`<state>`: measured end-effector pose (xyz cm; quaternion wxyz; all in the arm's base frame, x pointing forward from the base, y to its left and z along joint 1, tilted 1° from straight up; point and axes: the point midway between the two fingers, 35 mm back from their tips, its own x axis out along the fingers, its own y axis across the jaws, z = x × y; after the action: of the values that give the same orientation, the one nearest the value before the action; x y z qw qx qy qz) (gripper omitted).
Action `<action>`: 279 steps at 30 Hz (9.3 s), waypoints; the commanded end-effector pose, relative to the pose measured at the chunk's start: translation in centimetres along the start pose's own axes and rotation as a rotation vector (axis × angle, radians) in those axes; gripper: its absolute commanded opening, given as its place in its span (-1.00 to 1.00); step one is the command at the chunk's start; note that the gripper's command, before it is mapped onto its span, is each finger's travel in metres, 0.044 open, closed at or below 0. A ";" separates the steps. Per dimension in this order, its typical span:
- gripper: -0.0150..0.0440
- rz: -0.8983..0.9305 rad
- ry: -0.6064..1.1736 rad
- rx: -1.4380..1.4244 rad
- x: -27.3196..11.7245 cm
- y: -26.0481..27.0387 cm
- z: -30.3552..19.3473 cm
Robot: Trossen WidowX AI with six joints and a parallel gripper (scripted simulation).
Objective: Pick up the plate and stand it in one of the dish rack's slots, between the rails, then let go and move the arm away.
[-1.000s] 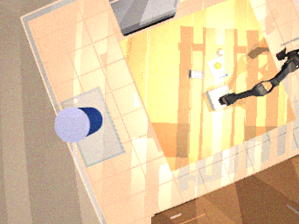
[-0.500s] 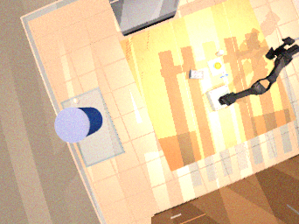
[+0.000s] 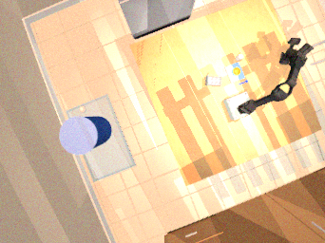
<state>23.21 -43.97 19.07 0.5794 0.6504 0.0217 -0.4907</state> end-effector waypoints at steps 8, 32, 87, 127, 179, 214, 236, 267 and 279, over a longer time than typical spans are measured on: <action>0.86 -0.115 0.101 -0.281 1.8 -2.5 -5.4; 0.86 -0.282 0.387 -0.956 2.6 -8.3 -16.6; 0.86 -0.349 0.882 -1.848 0.5 -20.0 -27.4; 0.35 -0.348 0.882 -1.849 2.4 -22.0 -27.8; -0.49 -0.480 0.764 -1.485 -16.9 -15.3 -35.1; -0.49 0.244 1.336 -1.675 -10.2 -20.2 -40.2; -0.49 1.067 1.304 -1.717 -8.5 -22.2 -40.8; -0.49 1.826 0.778 -1.683 -9.9 -23.3 -38.7; -0.49 1.821 0.784 -1.686 -8.8 -24.7 -39.5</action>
<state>28.29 -0.80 1.32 0.8852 -0.0384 0.0373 0.4622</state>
